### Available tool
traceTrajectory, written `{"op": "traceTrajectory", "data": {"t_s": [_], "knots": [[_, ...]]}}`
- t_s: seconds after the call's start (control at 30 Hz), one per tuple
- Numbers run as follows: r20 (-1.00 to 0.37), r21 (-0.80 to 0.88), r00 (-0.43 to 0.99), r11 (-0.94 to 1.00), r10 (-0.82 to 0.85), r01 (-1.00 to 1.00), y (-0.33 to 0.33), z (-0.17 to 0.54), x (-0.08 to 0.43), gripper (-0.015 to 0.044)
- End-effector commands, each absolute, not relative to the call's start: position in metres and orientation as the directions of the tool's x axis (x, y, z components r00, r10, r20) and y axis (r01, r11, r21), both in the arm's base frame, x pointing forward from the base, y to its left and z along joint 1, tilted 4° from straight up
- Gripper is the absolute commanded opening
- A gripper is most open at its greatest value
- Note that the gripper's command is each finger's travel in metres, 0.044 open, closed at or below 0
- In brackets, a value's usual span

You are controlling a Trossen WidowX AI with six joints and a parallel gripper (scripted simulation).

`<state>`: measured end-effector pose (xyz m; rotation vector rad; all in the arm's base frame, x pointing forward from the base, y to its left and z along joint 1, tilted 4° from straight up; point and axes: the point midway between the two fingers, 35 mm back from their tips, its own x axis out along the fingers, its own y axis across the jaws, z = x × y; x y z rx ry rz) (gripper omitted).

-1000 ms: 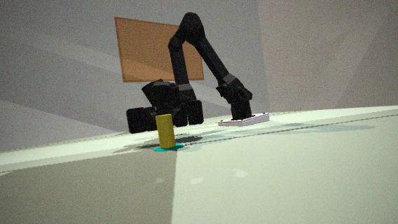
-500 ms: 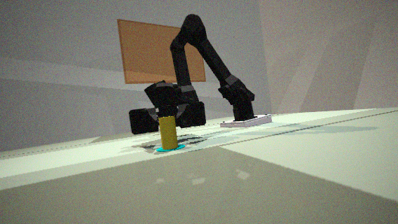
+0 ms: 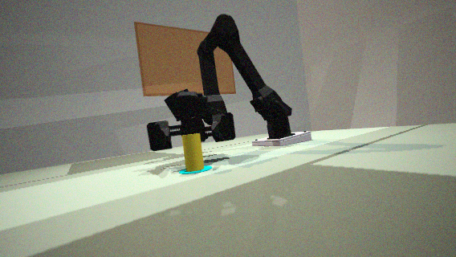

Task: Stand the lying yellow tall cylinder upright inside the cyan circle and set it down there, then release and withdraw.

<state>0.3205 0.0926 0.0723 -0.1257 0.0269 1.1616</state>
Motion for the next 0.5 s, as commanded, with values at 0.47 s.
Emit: {"op": "traceTrajectory", "data": {"t_s": [0.47], "knots": [[-0.08, -0.098, 0.389, 0.381, 0.918, -0.919, 0.097, 0.153, 0.313, 0.04]]}}
